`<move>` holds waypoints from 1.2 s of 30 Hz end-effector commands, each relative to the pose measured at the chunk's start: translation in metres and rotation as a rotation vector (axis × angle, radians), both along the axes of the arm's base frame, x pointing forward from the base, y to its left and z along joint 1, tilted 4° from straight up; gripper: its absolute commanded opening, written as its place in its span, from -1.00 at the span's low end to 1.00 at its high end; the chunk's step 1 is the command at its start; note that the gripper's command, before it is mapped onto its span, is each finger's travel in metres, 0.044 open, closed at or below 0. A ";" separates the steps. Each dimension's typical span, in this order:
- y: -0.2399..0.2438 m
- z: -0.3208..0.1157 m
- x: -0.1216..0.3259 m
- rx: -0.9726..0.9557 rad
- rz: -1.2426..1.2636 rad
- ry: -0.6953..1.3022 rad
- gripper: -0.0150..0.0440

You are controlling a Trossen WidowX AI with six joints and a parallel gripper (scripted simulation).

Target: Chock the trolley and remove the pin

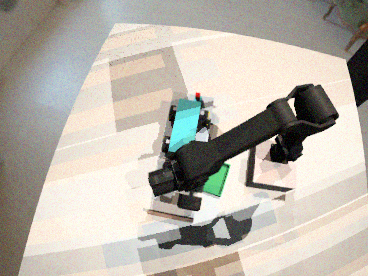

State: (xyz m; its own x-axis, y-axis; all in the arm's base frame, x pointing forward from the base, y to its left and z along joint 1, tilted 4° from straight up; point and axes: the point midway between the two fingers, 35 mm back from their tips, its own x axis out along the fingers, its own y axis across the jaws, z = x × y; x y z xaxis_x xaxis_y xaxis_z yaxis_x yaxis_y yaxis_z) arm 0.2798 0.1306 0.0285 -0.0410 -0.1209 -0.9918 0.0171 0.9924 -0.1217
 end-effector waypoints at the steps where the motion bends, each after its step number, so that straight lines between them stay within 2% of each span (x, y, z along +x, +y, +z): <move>1: -0.005 0.001 0.000 -0.005 0.002 0.002 -0.49; 29: -0.015 0.003 0.001 0.001 0.001 0.000 -0.49; 36: -0.015 0.003 0.001 0.001 0.001 0.000 0.13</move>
